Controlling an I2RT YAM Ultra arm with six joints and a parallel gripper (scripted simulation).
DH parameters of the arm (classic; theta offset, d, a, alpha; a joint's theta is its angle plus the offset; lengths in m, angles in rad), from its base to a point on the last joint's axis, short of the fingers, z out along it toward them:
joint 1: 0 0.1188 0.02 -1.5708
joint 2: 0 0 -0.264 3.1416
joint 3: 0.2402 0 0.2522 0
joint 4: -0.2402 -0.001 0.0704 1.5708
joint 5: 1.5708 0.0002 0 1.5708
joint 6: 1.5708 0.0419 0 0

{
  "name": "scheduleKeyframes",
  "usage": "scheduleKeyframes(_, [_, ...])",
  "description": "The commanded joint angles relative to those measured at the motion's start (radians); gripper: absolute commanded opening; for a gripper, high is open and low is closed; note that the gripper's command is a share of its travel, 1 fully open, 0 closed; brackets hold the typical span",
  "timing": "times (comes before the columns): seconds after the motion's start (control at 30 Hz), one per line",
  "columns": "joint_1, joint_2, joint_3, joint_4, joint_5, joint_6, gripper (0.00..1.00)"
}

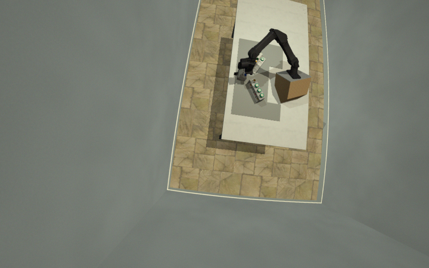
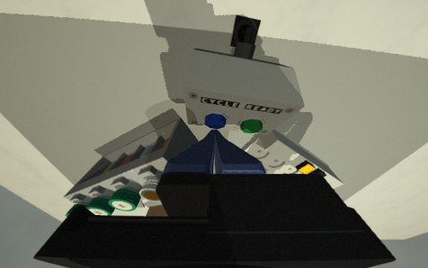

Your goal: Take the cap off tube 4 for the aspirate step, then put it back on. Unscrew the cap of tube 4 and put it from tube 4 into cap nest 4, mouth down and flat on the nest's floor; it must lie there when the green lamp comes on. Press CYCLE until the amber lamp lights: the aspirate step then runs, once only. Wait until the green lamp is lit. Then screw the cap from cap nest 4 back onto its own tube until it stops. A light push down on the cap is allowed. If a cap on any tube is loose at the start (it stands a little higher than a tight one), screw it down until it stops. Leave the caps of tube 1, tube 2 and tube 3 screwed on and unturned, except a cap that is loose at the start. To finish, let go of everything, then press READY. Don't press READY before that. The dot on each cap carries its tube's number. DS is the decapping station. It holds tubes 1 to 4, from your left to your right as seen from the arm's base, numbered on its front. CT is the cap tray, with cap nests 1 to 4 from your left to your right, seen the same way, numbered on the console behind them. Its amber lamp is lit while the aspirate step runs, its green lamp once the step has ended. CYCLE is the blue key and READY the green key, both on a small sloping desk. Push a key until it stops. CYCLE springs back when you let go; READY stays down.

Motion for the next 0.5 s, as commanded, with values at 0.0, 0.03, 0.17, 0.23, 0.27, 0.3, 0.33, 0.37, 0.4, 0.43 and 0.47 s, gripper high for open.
scheduleKeyframes(0.0, [0.040, -0.027, 0.053, -0.056, 0.012, 0.035, 0.00])
scheduleKeyframes(0.03, [0.044, -0.029, 0.058, -0.066, 0.012, 0.040, 0.00])
scheduleKeyframes(0.17, [0.044, -0.029, 0.058, -0.066, 0.012, 0.040, 0.00])
scheduleKeyframes(0.23, [0.020, -0.057, -0.016, -0.026, 0.010, 0.106, 1.00])
scheduleKeyframes(0.27, [-0.001, -0.084, -0.047, -0.010, 0.007, 0.172, 1.00])
scheduleKeyframes(0.3, [-0.015, -0.112, -0.077, 0.004, 0.005, 0.237, 1.00])
scheduleKeyframes(0.33, [-0.029, -0.139, -0.106, 0.018, 0.002, 0.302, 1.00])
scheduleKeyframes(0.37, [-0.043, -0.165, -0.130, 0.028, -0.001, 0.331, 1.00])
scheduleKeyframes(0.4, [-0.043, -0.166, -0.133, 0.032, 0.003, 0.366, 1.00])
scheduleKeyframes(0.43, [-0.057, -0.190, -0.155, 0.039, -0.002, 0.409, 1.00])
scheduleKeyframes(0.47, [-0.054, -0.193, -0.160, 0.044, -0.002, 0.430, 1.00])
